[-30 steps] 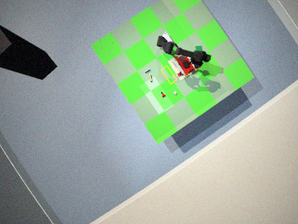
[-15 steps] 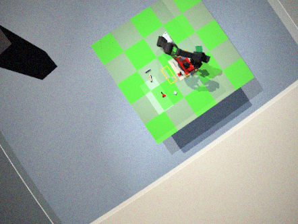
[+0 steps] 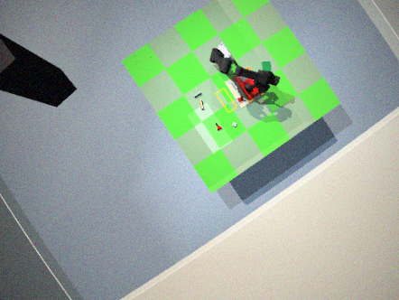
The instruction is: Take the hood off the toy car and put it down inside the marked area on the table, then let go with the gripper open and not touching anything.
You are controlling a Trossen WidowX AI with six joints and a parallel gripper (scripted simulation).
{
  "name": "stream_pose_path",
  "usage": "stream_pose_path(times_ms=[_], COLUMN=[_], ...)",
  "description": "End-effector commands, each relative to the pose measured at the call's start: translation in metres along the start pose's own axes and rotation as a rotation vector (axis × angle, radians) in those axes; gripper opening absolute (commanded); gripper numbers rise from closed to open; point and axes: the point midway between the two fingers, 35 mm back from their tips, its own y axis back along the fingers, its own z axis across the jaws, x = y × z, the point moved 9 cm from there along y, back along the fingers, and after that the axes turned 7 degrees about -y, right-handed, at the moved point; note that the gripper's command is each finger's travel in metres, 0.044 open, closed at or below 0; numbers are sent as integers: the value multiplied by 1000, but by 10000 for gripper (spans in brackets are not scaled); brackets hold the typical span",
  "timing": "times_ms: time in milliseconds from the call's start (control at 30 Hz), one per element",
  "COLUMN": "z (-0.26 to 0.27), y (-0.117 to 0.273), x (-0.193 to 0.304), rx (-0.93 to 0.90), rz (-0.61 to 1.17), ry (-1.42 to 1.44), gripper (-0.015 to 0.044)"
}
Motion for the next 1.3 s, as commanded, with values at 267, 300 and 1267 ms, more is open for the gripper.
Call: stream_pose_path(times_ms=[267,300,1267], z=[-2,-2,-2], y=[-10,-10,-24], x=[1,1,0], rx=[3,3,4], rz=[-3,-3,-3], ry=[3,3,3], gripper=[440,440,440])
